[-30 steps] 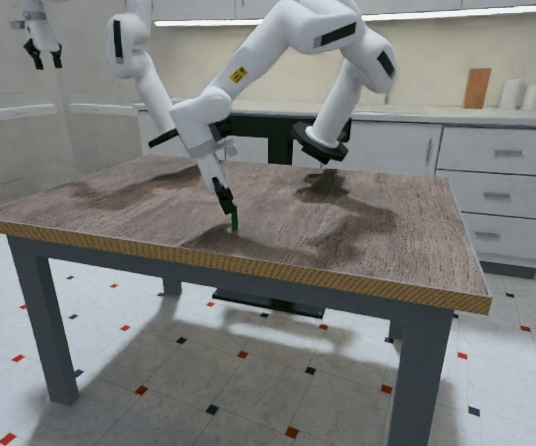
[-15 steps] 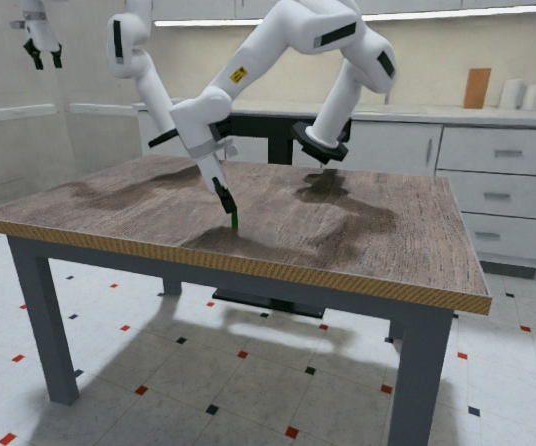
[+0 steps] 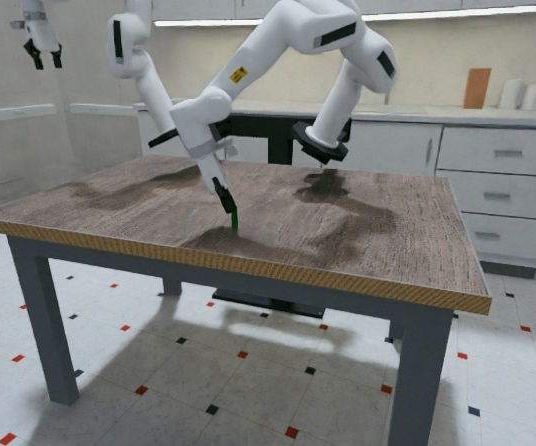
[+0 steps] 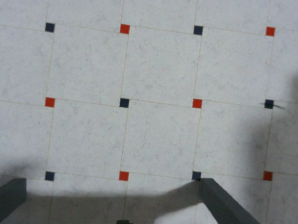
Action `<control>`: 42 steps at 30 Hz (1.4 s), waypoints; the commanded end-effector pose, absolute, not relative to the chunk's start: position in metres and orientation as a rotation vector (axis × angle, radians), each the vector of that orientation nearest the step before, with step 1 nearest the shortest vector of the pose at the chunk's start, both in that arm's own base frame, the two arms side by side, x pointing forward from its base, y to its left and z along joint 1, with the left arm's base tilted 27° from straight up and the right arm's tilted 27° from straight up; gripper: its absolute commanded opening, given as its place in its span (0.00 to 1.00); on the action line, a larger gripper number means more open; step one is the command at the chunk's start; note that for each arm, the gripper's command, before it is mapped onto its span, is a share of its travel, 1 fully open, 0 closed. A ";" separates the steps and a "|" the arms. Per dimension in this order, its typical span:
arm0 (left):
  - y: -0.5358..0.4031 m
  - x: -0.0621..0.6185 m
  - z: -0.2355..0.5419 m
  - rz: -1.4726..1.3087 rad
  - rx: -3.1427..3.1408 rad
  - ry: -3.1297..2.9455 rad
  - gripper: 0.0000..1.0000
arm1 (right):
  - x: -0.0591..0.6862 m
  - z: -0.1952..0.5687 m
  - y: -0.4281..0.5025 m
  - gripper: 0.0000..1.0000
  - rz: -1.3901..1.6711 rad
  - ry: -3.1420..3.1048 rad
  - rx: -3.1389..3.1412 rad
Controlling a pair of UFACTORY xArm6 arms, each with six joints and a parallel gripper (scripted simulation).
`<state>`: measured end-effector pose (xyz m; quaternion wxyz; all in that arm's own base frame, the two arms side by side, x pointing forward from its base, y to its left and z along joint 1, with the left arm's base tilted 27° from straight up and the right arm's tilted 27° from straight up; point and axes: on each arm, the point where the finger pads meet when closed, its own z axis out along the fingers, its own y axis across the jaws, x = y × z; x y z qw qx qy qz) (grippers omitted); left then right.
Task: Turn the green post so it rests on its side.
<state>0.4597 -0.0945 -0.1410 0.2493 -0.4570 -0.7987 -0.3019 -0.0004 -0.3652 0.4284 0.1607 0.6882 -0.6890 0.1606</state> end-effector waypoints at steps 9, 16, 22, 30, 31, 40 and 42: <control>-0.096 0.461 -0.140 -0.824 -1.247 -2.179 0.15 | 0.000 0.431 -0.365 1.00 0.463 -1.965 1.962; -0.096 0.461 -0.140 -0.824 -1.247 -2.179 0.15 | 0.000 0.431 -0.365 1.00 0.463 -1.965 1.962; -0.101 0.461 -0.130 -0.824 -1.247 -2.179 0.15 | 0.000 0.431 -0.365 1.00 0.463 -1.965 1.962; -0.106 0.460 -0.120 -0.824 -1.247 -2.179 0.15 | 0.000 0.431 -0.365 1.00 0.463 -1.965 1.962; -0.106 0.460 -0.120 -0.824 -1.247 -2.179 0.15 | 0.000 0.431 -0.365 1.00 0.463 -1.965 1.962; -0.106 0.460 -0.120 -0.824 -1.247 -2.179 0.15 | 0.000 0.431 -0.365 1.00 0.463 -1.965 1.962; -0.106 0.460 -0.120 -0.824 -1.247 -2.179 0.15 | 0.000 0.431 -0.365 1.00 0.463 -1.965 1.962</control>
